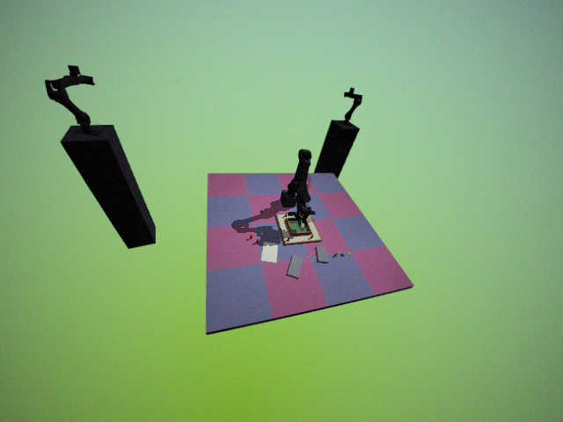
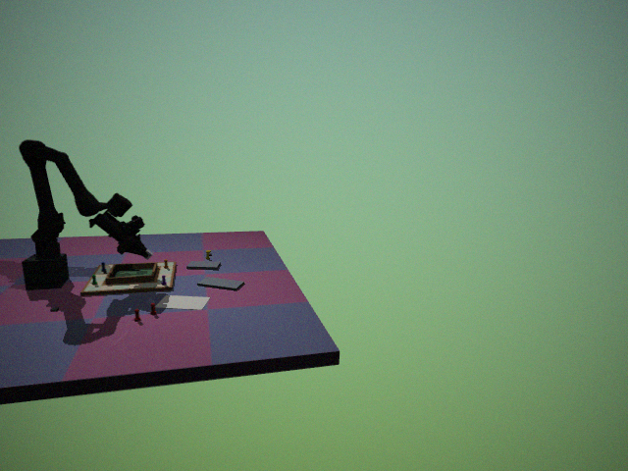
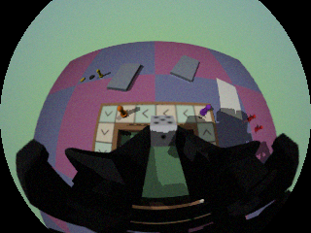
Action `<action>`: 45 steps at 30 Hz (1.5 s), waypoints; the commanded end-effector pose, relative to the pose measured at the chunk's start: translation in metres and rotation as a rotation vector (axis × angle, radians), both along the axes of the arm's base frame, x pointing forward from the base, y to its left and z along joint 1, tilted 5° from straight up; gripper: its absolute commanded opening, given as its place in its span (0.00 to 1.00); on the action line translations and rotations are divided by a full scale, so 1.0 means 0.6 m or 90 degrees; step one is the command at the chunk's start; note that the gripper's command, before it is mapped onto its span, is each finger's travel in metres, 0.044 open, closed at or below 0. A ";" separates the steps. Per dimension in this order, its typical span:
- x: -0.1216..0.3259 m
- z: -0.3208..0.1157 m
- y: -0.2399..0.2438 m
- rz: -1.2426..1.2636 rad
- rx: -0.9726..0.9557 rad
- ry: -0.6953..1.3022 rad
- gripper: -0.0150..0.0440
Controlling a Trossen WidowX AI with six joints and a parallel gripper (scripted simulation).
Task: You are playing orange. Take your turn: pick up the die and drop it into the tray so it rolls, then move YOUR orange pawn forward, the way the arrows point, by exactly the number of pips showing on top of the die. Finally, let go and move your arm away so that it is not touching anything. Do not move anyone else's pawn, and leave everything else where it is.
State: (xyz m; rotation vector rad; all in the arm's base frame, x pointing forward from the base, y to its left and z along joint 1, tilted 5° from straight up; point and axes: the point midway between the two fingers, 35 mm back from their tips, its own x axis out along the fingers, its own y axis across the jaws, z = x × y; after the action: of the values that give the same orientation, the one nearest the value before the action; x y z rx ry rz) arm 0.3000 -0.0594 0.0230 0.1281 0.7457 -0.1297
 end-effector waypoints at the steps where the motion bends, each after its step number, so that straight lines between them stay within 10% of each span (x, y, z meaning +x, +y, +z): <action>1: -0.008 -0.007 0.003 -0.003 0.002 -0.036 0.25; 45: -0.092 0.044 0.024 -0.003 0.002 -0.034 0.25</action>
State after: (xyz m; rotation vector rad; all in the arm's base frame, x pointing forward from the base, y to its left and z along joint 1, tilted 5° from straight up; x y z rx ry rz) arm 0.2464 -0.0459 0.0519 0.1293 0.6842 -0.1312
